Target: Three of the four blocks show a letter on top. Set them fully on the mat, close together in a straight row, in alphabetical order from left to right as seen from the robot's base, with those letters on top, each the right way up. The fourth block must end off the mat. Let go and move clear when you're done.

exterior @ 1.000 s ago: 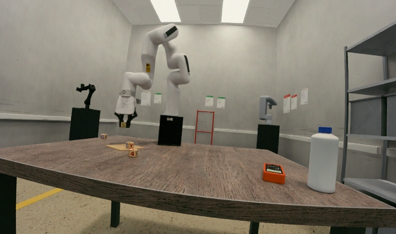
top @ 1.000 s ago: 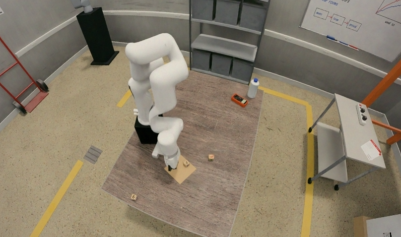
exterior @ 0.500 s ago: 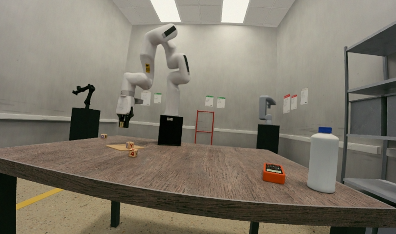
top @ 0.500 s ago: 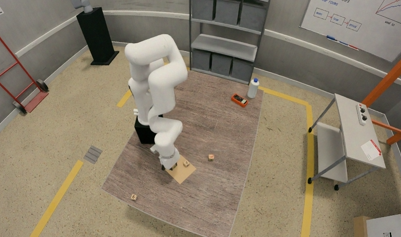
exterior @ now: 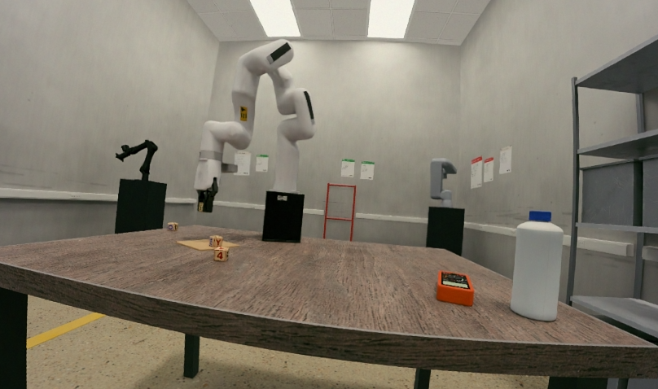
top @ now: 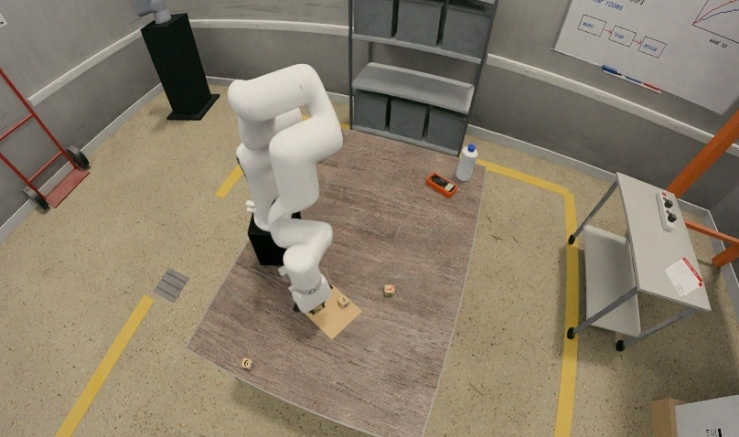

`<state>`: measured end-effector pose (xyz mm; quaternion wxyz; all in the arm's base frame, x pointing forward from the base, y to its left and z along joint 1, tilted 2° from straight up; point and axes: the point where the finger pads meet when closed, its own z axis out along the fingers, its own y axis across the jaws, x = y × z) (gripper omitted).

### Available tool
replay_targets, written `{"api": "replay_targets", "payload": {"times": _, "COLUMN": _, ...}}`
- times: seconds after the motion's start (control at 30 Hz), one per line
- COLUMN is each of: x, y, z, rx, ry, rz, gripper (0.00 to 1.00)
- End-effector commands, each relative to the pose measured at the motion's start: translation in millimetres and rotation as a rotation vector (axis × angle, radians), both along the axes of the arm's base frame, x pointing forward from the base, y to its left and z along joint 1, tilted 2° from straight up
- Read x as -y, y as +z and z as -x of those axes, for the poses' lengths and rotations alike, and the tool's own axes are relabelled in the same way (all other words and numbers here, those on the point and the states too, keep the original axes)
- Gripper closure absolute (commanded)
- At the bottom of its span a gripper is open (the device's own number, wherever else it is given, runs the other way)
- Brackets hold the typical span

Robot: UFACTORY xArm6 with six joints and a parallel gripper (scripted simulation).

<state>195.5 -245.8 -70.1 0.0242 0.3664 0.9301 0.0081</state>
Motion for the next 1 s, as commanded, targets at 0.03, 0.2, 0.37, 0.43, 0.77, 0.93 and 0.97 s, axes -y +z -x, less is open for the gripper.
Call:
{"api": "replay_targets", "payload": {"times": 0.03, "x": 0.9, "y": 0.8, "z": -0.7, "rx": -0.017, "ry": -0.001, "rz": -0.006, "gripper": 0.72}}
{"api": "replay_targets", "payload": {"times": 0.2, "x": 0.9, "y": 0.5, "z": -0.7, "rx": -0.017, "ry": -0.001, "rz": -0.006, "gripper": 0.72}}
{"api": "replay_targets", "payload": {"times": 0.37, "x": 1.0, "y": -0.4, "z": -0.8, "rx": -0.017, "ry": -0.001, "rz": -0.006, "gripper": 0.72}}
{"api": "replay_targets", "payload": {"times": 0.43, "x": 1.0, "y": -1.6, "z": -0.8, "rx": -0.017, "ry": -0.001, "rz": -0.006, "gripper": 0.72}}
{"api": "replay_targets", "payload": {"times": 0.77, "x": 1.0, "y": -13.1, "z": -1.3, "rx": -0.018, "ry": -0.001, "rz": -0.006, "gripper": 0.72}}
{"api": "replay_targets", "payload": {"times": 0.93, "x": 1.0, "y": -18.6, "z": -1.5, "rx": -0.018, "ry": -0.001, "rz": -0.006, "gripper": 0.72}}
{"api": "replay_targets", "payload": {"times": 0.97, "x": 1.0, "y": -20.7, "z": -1.6, "rx": -0.018, "ry": -0.001, "rz": -0.006, "gripper": 0.72}}
